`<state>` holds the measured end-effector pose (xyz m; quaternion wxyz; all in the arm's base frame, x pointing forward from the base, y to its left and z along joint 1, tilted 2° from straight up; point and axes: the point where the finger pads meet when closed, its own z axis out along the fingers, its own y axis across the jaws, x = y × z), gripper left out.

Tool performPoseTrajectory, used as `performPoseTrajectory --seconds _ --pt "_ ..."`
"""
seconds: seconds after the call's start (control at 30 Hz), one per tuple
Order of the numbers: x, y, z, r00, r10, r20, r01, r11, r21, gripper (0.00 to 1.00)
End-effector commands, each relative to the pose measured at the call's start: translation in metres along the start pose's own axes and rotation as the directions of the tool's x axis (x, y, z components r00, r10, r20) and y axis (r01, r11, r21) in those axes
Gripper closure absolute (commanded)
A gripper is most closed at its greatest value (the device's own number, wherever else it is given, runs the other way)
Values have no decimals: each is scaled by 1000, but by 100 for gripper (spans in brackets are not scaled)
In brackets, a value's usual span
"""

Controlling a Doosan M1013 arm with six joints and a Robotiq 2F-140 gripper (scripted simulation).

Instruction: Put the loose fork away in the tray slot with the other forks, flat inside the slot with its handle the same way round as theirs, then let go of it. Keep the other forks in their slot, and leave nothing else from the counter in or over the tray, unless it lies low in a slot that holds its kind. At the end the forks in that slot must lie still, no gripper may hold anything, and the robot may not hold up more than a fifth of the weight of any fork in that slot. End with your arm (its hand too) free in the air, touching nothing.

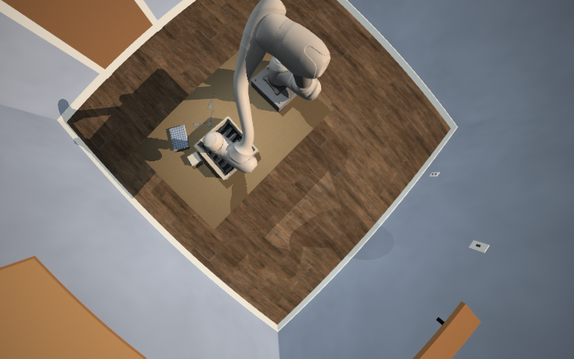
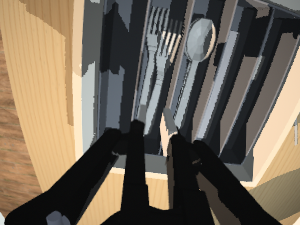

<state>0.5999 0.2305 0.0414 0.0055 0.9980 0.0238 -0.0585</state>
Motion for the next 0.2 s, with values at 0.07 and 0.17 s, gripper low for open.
performPoseTrajectory --seconds 0.07,0.17 --pt "0 0 -1 1000 0 0 0 1000 0 86" --pt "0 0 -1 1000 0 0 0 1000 0 86"
